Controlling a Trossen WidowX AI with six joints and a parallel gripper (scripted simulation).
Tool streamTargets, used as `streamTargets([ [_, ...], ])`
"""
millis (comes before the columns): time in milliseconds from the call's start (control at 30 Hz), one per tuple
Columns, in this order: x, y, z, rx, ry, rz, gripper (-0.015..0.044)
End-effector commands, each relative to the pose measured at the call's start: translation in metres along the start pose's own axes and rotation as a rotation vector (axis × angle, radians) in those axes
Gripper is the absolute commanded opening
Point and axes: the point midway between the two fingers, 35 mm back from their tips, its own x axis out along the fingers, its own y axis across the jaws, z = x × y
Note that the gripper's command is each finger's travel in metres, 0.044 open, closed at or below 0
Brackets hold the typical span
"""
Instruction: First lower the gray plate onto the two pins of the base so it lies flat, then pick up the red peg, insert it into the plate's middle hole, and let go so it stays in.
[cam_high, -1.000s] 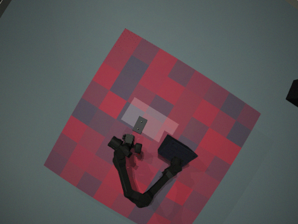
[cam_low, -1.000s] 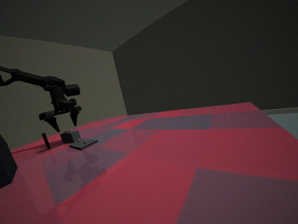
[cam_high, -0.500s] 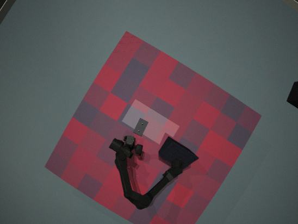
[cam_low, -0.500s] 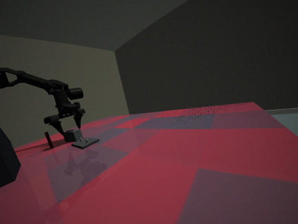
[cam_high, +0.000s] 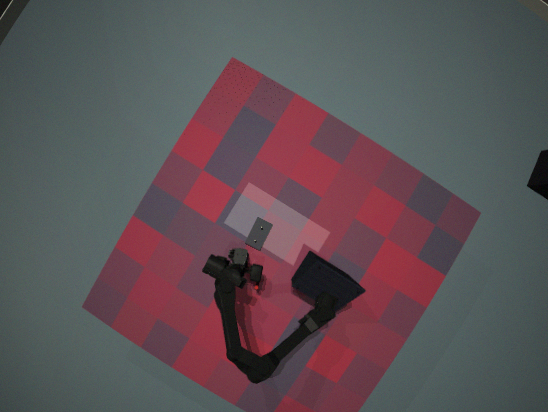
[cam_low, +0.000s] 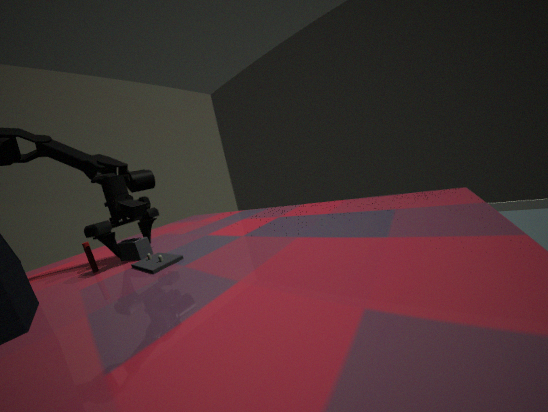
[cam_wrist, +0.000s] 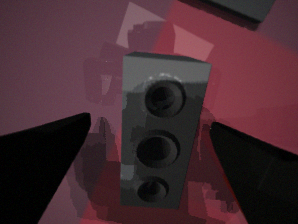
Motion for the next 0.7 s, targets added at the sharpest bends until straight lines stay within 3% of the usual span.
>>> streamTargets([
  [0,0.0083,-0.0023,-0.0001,0.010,0.007,-0.005,0.0440],
  [167,0.0137,-0.0028,-0.0006,0.011,0.008,-0.005,0.0440],
  [533,0.0137,-0.0028,-0.0006,0.011,0.008,-0.005,0.0151],
  [667,0.0137,-0.0028,-0.0006,0.011,0.008,-0.005,0.0125],
])
